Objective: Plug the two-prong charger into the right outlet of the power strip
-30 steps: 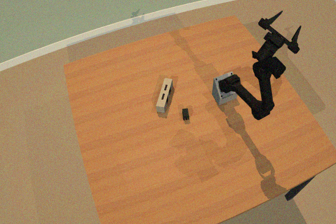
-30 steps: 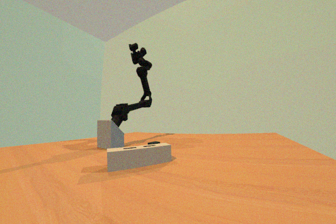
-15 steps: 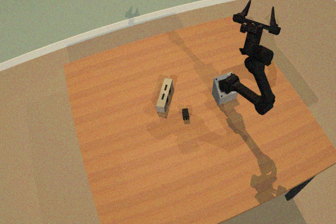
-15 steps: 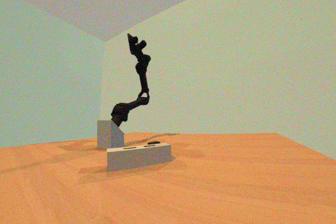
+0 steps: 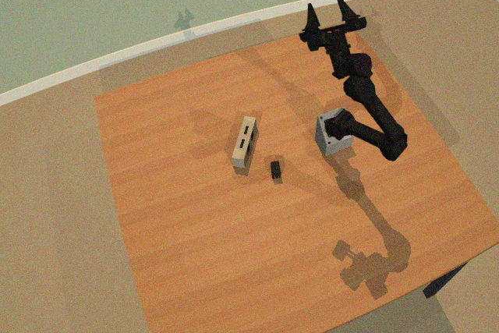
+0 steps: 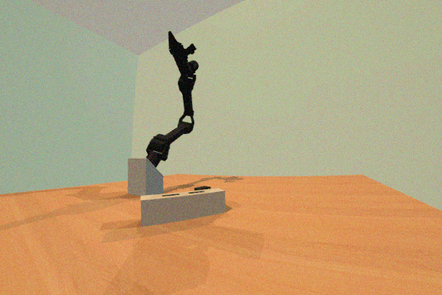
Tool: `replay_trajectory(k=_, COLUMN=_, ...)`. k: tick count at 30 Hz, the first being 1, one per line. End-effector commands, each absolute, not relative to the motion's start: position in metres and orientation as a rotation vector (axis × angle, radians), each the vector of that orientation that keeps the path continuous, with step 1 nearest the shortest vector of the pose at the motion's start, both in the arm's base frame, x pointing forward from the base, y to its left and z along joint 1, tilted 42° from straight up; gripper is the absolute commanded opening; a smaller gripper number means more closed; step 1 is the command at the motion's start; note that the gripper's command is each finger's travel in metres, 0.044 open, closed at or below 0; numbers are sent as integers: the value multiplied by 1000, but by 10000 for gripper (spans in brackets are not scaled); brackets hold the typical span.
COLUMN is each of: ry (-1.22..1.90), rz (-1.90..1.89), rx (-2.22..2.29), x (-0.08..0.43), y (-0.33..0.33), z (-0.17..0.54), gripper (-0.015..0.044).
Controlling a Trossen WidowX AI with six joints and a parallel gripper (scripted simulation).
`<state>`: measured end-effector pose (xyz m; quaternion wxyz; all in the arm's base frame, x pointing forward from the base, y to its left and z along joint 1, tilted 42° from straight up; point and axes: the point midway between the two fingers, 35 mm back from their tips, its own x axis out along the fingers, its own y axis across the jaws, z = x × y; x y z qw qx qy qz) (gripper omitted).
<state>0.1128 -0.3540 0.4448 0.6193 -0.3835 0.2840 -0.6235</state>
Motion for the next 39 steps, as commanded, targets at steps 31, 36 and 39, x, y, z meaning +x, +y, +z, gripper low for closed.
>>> replay_trajectory(k=31, ry=908, rz=-86, rx=-929, x=322, y=-248, z=189, gripper=440)
replay_trajectory(k=36, ry=921, rz=120, rx=-912, x=333, y=-212, z=154, gripper=440)
replay_trajectory(k=39, ry=926, rz=242, rx=-897, x=336, y=-190, z=135, gripper=440)
